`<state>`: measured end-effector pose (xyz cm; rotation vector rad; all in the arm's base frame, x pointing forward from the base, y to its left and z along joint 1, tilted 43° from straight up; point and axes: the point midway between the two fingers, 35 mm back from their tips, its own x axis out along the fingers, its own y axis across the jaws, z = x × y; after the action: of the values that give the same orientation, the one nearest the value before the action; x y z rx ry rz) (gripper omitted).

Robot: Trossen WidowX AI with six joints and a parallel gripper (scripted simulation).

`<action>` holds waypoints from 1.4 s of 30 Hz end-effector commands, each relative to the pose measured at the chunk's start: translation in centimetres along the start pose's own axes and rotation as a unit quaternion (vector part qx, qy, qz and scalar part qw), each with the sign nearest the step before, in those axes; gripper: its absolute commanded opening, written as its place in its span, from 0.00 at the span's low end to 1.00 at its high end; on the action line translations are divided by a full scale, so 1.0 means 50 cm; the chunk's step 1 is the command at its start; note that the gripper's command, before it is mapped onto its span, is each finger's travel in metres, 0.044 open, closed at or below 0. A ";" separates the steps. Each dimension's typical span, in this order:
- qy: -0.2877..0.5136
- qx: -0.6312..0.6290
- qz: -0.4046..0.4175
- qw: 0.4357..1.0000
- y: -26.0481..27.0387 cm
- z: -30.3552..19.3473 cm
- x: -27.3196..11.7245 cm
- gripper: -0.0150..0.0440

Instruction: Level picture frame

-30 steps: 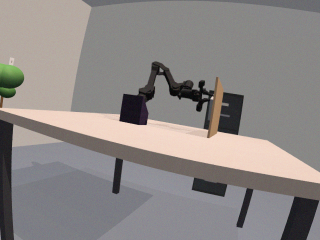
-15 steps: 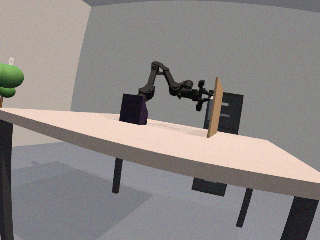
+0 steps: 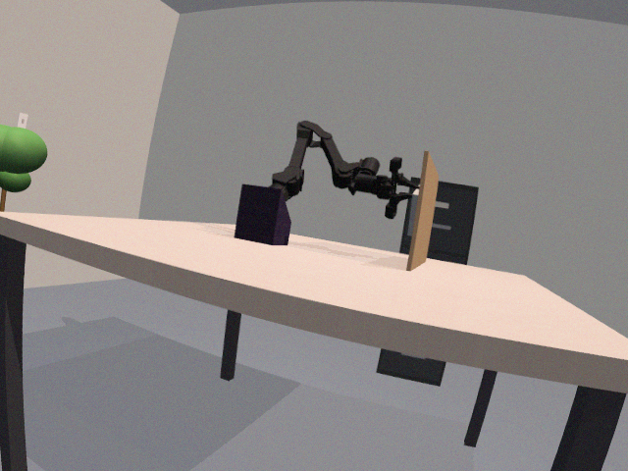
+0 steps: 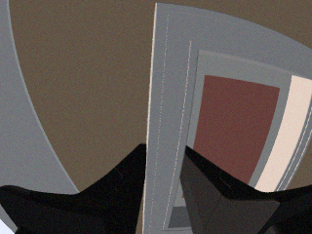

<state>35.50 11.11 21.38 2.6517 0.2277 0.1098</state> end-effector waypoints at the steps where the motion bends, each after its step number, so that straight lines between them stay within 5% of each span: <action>1: 0.002 0.003 0.007 1.000 0.005 -0.005 0.001 0.25; 42: 0.002 0.003 0.007 1.000 0.004 -0.016 0.001 0.25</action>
<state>35.45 11.39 21.93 2.6531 0.2212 0.1088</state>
